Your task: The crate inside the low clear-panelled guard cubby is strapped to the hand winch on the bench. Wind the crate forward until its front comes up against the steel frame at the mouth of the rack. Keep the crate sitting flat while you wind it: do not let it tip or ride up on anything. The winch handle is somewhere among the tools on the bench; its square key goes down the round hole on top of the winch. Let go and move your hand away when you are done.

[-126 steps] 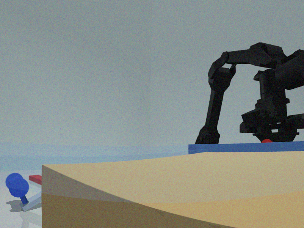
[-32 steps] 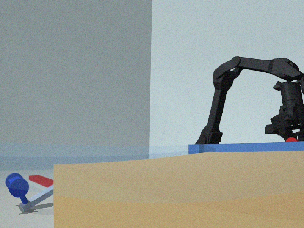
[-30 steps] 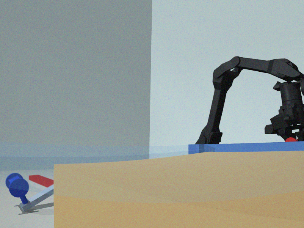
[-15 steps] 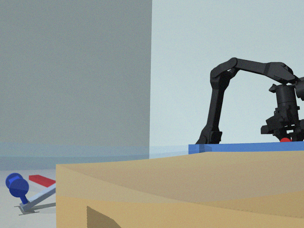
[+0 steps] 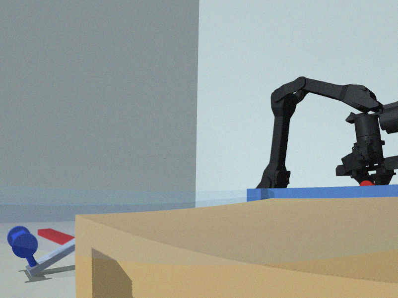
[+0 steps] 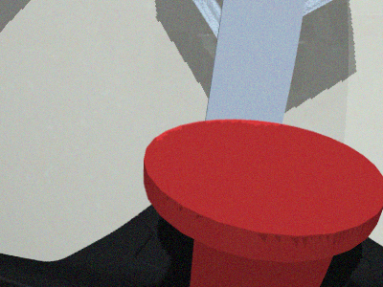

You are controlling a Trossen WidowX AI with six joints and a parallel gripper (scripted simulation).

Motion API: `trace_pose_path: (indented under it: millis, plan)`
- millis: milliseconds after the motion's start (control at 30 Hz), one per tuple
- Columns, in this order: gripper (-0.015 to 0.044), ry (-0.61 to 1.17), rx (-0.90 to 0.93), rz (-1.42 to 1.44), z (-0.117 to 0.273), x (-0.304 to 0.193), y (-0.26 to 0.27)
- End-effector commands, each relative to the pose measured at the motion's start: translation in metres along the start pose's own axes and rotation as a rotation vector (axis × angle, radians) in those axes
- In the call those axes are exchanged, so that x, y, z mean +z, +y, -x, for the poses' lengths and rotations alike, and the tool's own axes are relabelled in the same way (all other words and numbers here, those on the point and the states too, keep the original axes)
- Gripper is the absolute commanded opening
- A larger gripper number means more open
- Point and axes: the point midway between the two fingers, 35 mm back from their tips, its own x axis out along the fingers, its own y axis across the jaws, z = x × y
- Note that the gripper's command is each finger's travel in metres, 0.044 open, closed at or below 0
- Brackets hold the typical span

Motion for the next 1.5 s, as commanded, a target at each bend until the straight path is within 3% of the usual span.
trace_pose_path:
  millis: [0,1467]
  plan:
    - [0.0,0.002,-0.028,0.002,0.0,-0.001,-0.016]
    - [0.0,-0.001,-0.033,0.002,0.001,0.035,-0.079]
